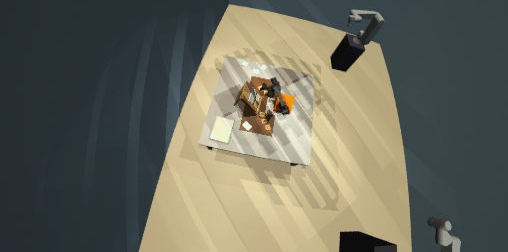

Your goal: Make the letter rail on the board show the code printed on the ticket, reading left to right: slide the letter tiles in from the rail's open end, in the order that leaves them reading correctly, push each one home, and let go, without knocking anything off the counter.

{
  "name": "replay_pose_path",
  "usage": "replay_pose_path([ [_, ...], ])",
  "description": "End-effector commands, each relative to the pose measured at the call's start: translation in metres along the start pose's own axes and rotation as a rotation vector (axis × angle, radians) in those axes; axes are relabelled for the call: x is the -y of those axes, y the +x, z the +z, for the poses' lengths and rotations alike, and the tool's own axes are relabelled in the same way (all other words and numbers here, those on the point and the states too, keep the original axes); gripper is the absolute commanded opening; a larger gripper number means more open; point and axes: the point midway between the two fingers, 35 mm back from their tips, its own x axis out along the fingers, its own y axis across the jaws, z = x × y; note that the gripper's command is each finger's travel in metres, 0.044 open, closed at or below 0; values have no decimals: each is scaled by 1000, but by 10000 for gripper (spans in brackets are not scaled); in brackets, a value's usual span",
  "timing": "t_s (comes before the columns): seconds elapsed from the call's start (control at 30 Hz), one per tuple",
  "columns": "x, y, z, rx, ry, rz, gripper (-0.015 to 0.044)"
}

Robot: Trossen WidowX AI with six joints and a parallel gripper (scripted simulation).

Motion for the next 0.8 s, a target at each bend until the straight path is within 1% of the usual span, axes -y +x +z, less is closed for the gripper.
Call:
replay_pose_path([
  [0.0,8,-3,4,-47,9,16,440],
  [0.33,8,-3,4,-47,9,16,440],
  [0.37,8,-2,2,-48,27,19,414],
  [0.4,7,1,-3,-52,80,30,387],
  [0.47,2,12,-23,-71,277,69,340],
  [0.67,-23,51,-86,-188,909,176,340],
  [0.77,-32,60,-101,-232,1061,192,340],
])
